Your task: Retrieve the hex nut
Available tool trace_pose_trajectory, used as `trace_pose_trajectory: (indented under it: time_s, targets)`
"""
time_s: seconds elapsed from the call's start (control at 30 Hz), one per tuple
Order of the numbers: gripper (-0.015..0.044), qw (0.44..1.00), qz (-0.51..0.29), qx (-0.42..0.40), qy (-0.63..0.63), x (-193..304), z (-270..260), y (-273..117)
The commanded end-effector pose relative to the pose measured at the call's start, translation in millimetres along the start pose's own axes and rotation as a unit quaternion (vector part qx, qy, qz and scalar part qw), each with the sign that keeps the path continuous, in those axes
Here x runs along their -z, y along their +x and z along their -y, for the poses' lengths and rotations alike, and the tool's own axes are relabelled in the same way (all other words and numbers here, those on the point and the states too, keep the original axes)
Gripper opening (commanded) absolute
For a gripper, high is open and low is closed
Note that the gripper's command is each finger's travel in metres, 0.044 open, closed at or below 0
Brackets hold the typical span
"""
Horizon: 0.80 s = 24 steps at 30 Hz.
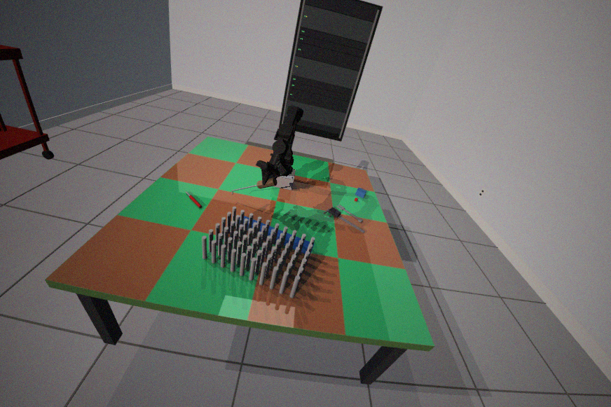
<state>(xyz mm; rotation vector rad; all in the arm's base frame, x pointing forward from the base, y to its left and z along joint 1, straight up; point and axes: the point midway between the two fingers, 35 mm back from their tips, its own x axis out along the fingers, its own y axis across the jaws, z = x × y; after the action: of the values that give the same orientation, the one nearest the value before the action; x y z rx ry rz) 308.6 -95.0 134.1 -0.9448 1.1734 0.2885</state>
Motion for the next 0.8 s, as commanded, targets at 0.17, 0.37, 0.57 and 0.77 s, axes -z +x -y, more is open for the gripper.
trace_pose_trajectory:
  time_s: [0.17,0.37,0.57,0.77]
  targets:
    - [0.0000,0.990,-0.005,-0.007,0.142,23.5,18.0,3.9]
    - [0.0000,0.972,-0.010,-0.013,0.236,40.2,26.7,6.4]
    - [0.0000,0.945,-0.015,-0.018,0.326,56.9,34.3,7.9]
    - [0.0000,0.910,-0.021,-0.022,0.413,74.8,41.1,9.5]
